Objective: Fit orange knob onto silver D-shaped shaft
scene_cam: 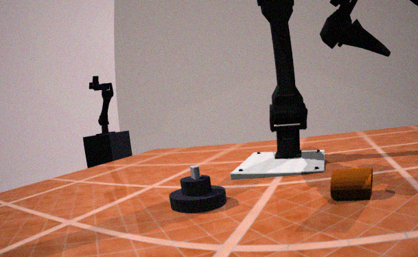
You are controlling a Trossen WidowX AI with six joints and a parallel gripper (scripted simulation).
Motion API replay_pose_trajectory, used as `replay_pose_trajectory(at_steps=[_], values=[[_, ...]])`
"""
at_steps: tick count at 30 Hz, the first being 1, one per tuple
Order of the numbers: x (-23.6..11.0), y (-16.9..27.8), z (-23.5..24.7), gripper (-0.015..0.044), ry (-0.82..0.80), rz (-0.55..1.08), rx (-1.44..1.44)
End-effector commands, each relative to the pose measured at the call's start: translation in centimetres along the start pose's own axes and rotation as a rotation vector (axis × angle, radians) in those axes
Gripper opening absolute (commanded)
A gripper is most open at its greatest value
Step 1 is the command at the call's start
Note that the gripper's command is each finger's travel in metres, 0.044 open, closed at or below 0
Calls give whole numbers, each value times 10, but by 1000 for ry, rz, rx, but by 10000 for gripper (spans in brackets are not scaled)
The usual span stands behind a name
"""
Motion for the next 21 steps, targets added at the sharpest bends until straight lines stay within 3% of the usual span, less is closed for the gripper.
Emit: replay_pose_trajectory(at_steps=[1, 5, 7, 17, 21], values=[[-66, -31, 5, 440, 25, 261, 307], [-110, -58, 18, 440, 87, 438, 521], [-116, -61, 20, 440, 98, 461, 549], [-114, -60, 20, 440, 94, 464, 555], [-71, -30, 19, 440, 27, 521, 674]])
Point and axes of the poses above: the point midway between the two fingers, 35 mm back from their tips, its own x axis out along the fingers, its own z axis across the jaws, y = z × x, the point moved 9 cm from there along -x, back along the fingers, and after that the axes turned 4 degrees about x, right-handed, at the moved point
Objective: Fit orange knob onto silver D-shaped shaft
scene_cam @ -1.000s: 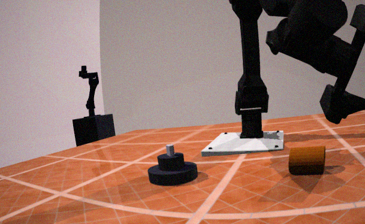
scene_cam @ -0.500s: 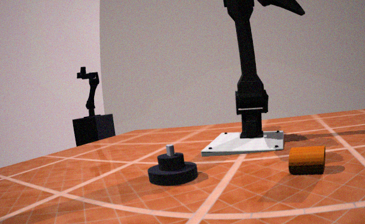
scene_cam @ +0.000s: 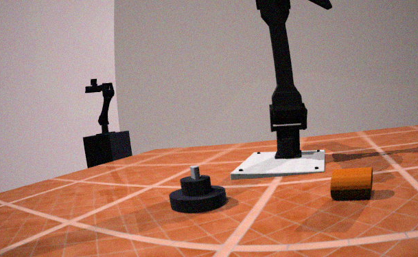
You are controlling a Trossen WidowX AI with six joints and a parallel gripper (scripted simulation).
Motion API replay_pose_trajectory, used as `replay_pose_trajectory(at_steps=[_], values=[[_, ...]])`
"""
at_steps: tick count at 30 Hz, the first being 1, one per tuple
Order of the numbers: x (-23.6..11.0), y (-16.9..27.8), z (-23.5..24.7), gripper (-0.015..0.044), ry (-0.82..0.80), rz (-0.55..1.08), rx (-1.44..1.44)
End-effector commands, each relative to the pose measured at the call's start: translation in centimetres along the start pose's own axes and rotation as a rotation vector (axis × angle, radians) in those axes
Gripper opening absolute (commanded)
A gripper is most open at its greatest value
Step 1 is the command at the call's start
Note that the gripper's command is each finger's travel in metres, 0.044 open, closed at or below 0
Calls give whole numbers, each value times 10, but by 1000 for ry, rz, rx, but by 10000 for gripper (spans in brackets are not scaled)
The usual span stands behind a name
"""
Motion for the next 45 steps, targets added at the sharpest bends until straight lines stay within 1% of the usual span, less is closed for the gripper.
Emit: replay_pose_trajectory(at_steps=[1, 4, 8, 10, 16, 20, 26, 45], values=[[56, 4, -5, 440, -88, 89, 91], [104, 8, 1, 440, -138, 180, 171], [170, 19, 20, 440, -197, 333, 241], [189, 23, 29, 440, -212, 383, 258], [193, 24, 30, 440, -213, 390, 260], [213, 36, 31, 440, -213, 390, 260], [215, 37, 32, 440, -213, 390, 260], [243, 48, 38, 440, -213, 390, 260]])
Point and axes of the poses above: the point midway between the two fingers, 35 mm back from their tips, its own x axis out along the fingers, its own z axis across the jaws, y = z × x, the point moved 9 cm from there along -x, back along the fingers, and after that the axes turned 4 degrees about x, right-handed, at the moved point
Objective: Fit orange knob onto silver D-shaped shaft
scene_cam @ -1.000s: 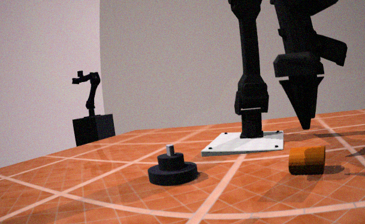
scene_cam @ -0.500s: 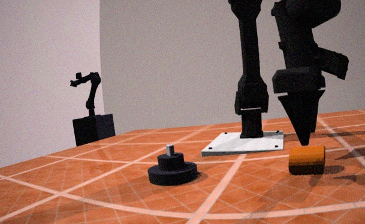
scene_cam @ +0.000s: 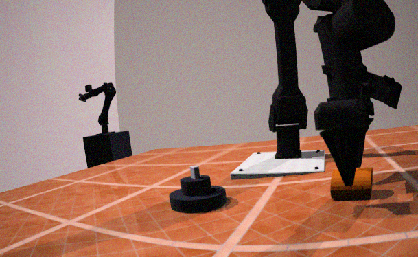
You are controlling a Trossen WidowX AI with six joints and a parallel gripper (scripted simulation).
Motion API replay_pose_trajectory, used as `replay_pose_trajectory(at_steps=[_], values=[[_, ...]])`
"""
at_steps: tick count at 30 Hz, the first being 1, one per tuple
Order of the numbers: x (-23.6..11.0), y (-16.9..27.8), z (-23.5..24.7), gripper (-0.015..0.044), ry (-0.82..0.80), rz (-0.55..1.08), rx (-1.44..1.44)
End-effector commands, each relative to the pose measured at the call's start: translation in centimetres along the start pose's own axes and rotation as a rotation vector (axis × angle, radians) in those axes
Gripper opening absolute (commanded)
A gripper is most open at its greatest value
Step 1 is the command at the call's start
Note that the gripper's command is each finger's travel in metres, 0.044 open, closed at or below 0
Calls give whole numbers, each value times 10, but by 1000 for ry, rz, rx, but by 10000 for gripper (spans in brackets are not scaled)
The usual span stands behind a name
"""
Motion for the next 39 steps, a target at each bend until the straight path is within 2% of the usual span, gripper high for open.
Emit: replay_pose_trajectory(at_steps=[1, 10, 18, 25, 34, 39], values=[[9, 1, 0, 440, -5, 9, -3], [21, 1, 1, 440, -6, 10, -3], [21, 1, 1, 240, -6, 10, -3], [21, 1, 1, 240, -6, 10, -3], [21, 1, 1, 180, -6, 10, -3], [17, 1, 1, 179, -6, 9, -3]])
Point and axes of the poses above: the point midway between the two fingers, 35 mm back from their tips, its own x axis out along the fingers, its own z axis across the jaws, y = z × x, the point moved 9 cm from there along -x, back along the fingers, and after that the axes turned 4 degrees about x, right-handed, at the moved point
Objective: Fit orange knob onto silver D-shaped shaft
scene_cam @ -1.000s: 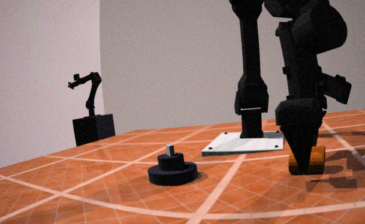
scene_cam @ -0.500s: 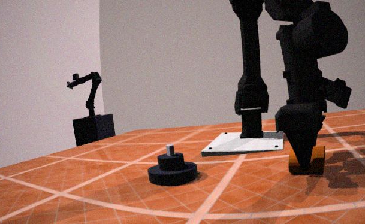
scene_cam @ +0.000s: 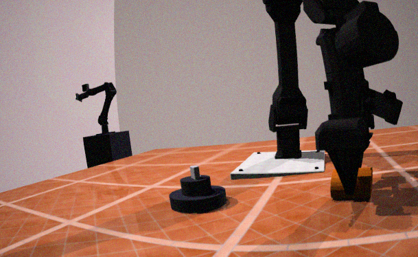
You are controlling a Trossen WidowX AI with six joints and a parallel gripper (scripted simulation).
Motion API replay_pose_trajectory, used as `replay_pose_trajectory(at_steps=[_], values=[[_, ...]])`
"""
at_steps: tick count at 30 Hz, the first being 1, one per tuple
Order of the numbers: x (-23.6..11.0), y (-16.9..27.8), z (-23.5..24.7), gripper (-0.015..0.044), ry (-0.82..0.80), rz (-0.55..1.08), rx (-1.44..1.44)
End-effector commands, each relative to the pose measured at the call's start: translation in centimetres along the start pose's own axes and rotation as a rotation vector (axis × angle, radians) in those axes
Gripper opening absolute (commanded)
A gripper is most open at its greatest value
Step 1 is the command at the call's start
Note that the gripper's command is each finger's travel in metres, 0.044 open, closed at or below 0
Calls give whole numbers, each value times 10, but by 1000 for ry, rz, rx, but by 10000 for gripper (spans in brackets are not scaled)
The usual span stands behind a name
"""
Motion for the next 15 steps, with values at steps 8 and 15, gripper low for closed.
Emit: replay_pose_trajectory(at_steps=[8, 15], values=[[-14, 0, 0, 179, 1, 3, 46], [-14, 0, 0, 179, 2, 3, 282]])
Point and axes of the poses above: the point midway between the two fingers, 35 mm back from their tips, its own x axis out along the fingers, its own z axis across the jaws, y = z × x, the point moved 9 cm from there along -x, back along the fingers, and after that the axes turned 4 degrees about x, right-handed, at the moved point
